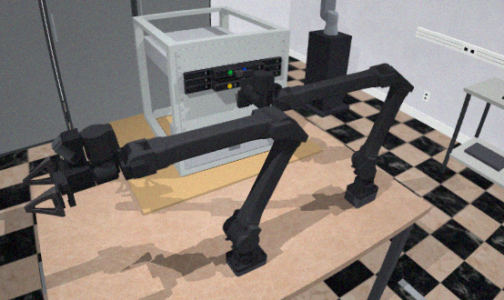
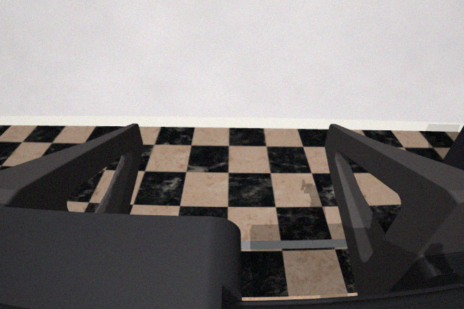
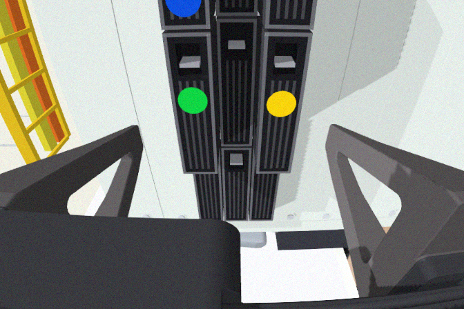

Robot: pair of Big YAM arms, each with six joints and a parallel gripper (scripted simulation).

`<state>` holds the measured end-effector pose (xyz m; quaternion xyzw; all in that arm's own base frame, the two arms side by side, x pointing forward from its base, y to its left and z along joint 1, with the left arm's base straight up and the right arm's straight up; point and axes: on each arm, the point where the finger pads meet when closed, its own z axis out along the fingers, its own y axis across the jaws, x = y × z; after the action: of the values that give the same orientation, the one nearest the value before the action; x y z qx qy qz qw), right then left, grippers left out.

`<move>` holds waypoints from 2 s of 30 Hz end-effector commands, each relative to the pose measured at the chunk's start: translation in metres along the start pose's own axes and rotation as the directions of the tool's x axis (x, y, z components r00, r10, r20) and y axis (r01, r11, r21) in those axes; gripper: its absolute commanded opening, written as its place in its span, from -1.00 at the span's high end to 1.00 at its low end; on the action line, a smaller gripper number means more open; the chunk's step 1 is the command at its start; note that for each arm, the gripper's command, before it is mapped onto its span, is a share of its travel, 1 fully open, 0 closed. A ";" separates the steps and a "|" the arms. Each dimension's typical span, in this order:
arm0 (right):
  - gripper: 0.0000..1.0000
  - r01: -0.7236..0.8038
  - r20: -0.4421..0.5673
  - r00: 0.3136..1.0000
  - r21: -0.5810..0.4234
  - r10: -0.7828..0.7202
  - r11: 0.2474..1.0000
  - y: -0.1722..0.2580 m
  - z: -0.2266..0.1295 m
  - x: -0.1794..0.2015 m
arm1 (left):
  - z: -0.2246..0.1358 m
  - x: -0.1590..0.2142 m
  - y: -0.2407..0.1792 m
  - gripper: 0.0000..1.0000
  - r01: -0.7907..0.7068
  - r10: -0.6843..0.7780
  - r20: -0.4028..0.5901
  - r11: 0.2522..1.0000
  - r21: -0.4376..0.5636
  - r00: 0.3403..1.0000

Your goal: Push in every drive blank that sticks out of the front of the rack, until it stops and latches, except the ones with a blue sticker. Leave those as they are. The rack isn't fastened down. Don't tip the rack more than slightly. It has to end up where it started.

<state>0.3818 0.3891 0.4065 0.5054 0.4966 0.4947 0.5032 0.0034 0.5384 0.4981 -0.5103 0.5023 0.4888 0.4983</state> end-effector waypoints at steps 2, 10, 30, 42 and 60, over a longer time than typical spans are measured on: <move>-1.00 -0.033 0.002 0.999 -0.027 0.033 0.999 0.025 0.002 0.001 | 0.006 -0.003 0.005 -1.00 -0.017 0.017 0.025 1.000 -0.006 1.000; -1.00 -0.033 0.002 0.999 -0.027 0.033 0.999 0.025 0.002 0.001 | 0.006 -0.003 0.005 -1.00 -0.017 0.017 0.025 1.000 -0.006 1.000; 1.00 -0.033 0.002 0.999 -0.027 0.033 0.999 0.025 0.002 0.001 | 0.006 -0.003 0.005 -1.00 -0.017 0.017 0.025 1.000 -0.006 1.000; 1.00 -0.033 0.002 0.999 -0.027 0.033 0.999 0.025 0.002 0.001 | 0.006 -0.003 0.005 -1.00 -0.017 0.017 0.025 1.000 -0.006 1.000; 1.00 -0.022 0.008 1.000 -0.022 0.022 1.000 0.009 -0.004 -0.027 | 0.006 -0.003 0.005 -1.00 -0.017 0.017 0.025 1.000 -0.006 1.000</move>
<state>0.3780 0.3811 0.3986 0.5026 0.5020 0.4927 0.5026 0.0034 0.5384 0.4981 -0.5103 0.5023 0.4888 0.4983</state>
